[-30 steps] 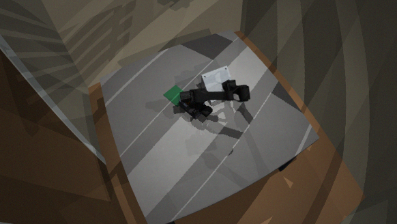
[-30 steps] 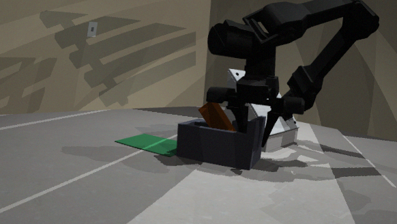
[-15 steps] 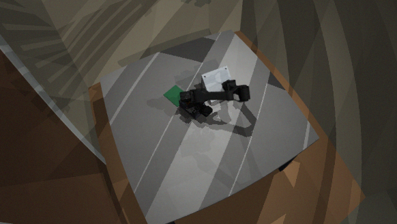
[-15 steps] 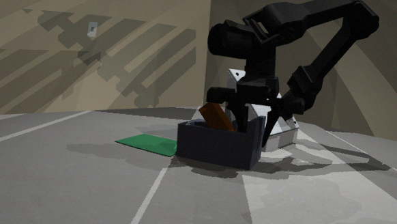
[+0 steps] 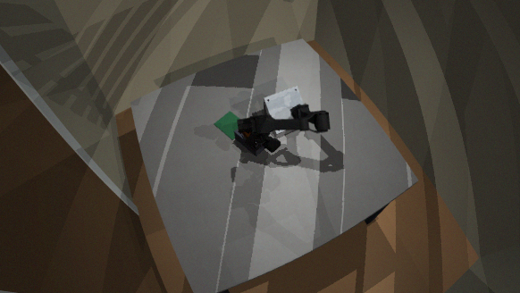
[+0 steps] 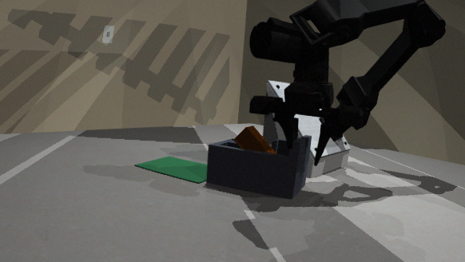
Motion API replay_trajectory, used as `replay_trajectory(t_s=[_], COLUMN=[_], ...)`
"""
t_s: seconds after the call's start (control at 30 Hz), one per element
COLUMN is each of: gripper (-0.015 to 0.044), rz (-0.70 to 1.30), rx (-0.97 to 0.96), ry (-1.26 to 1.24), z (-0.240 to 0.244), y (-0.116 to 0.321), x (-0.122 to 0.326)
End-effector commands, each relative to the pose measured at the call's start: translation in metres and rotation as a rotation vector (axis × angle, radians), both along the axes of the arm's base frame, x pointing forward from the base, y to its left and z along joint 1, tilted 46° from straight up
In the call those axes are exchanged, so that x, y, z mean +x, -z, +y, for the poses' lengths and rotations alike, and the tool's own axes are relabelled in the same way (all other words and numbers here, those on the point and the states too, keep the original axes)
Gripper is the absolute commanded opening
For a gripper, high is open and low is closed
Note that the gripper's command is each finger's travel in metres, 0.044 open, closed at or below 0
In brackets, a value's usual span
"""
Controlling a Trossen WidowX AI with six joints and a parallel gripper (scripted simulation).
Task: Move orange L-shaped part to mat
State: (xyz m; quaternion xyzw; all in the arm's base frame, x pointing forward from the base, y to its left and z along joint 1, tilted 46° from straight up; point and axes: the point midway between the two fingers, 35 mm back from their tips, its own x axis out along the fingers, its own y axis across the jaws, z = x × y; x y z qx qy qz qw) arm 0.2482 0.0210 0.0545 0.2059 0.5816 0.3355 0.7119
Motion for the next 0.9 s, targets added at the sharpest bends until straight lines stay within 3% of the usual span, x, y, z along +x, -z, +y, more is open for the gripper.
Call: replay_trajectory(t_s=[0.0,0.23,0.87], gripper=[0.018,0.018,0.018], rz=[-0.011,-0.009,-0.009], rx=[-0.013,-0.01,-0.008], ry=[0.003,0.001,0.008], z=[-0.017,-0.076,-0.074], y=[-0.012,-0.057,-0.057], x=[0.004,-0.005,-0.005])
